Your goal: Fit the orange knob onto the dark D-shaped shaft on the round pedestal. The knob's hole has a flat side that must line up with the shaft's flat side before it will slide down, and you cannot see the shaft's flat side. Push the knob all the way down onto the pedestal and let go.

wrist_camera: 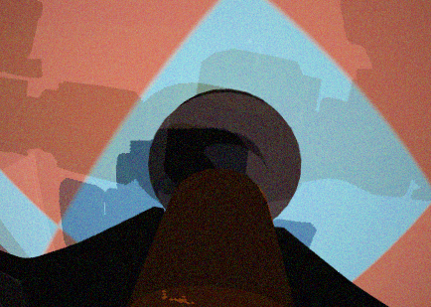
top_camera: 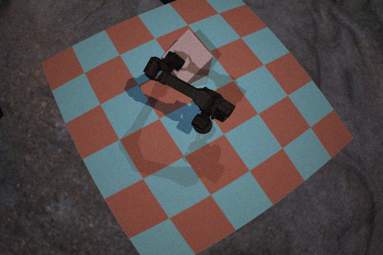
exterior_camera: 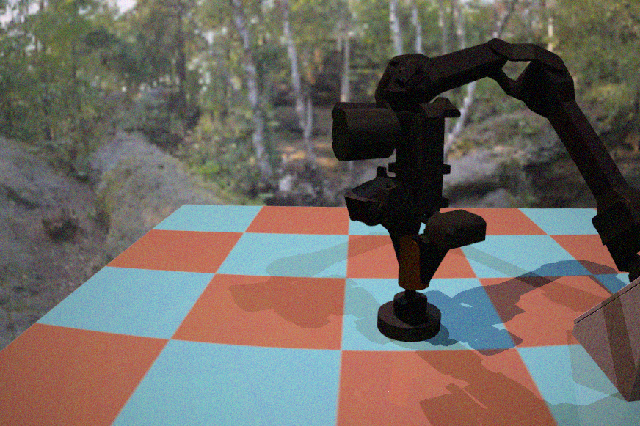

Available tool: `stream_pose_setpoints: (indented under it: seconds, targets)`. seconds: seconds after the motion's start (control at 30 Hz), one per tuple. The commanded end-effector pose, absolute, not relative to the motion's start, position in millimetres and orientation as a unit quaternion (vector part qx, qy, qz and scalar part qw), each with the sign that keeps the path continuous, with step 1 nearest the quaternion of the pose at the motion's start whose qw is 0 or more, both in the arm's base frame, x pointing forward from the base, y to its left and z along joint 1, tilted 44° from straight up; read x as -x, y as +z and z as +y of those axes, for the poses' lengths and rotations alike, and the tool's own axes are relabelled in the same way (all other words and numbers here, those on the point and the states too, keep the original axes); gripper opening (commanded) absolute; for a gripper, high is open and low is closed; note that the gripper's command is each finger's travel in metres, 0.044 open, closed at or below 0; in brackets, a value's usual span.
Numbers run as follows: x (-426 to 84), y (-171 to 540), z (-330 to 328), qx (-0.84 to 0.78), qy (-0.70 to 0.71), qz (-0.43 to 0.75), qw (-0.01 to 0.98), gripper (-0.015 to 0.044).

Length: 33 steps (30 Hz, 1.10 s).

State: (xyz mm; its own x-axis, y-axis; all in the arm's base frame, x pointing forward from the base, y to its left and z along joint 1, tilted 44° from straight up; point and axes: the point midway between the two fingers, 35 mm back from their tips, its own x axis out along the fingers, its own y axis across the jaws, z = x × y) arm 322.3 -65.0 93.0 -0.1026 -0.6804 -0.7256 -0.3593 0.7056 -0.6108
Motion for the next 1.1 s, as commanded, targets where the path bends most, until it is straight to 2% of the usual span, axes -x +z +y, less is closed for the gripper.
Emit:
stream_pose_setpoints:
  seconds: [0.0,1.07]
  targets:
    - [-324.7,95.7,-65.6,0.366,-0.128,0.729,0.564,0.0]
    - [-323.7,95.1,-64.8,0.366,-0.128,0.729,0.564,0.0]
